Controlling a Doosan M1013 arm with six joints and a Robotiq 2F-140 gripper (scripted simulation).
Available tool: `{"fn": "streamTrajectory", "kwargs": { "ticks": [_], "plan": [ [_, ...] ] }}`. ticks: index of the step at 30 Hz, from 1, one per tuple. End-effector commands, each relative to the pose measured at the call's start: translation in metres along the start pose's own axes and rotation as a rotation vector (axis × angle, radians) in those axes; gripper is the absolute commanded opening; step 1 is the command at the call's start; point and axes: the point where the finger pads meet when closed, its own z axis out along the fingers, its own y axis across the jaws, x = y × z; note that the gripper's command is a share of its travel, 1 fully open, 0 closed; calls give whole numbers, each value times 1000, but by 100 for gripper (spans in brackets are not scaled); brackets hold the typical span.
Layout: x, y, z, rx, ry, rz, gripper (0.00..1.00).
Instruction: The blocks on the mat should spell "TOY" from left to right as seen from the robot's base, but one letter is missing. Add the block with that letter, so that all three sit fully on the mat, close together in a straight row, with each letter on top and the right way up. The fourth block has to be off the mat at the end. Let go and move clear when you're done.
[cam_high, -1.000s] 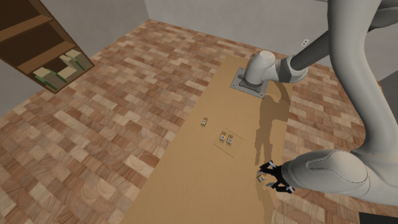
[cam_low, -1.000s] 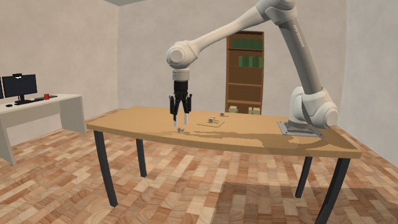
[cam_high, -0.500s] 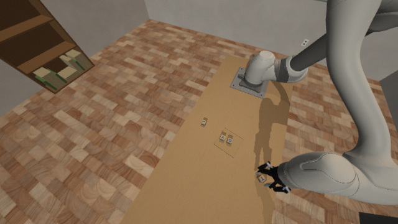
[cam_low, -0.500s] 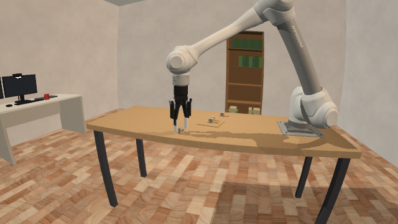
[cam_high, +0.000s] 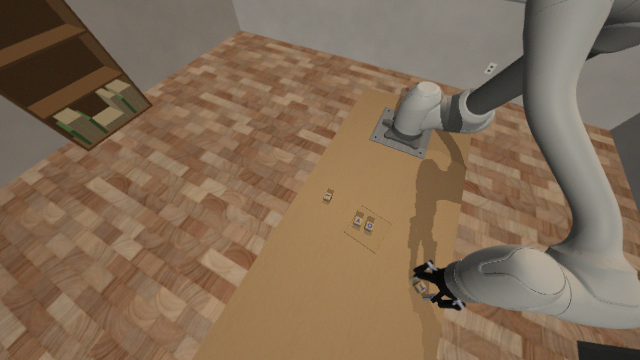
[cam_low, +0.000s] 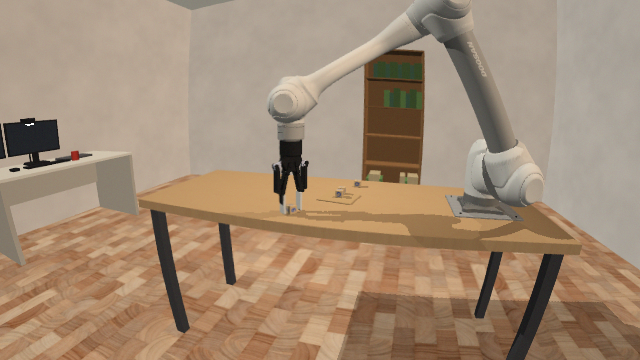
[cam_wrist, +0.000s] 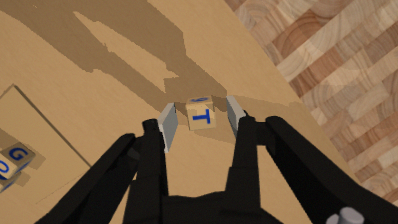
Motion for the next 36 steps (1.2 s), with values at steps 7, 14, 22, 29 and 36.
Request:
{"fn": "streamTrajectory", "kwargs": {
  "ticks": [7,14,22,29,36],
  "plan": [
    [3,1,3,2,1,2,40],
    [3,1,3,2,1,2,40],
    [3,1,3,2,1,2,40],
    [3,1,3,2,1,2,28],
    [3,1,3,2,1,2,28]
  ]
}}
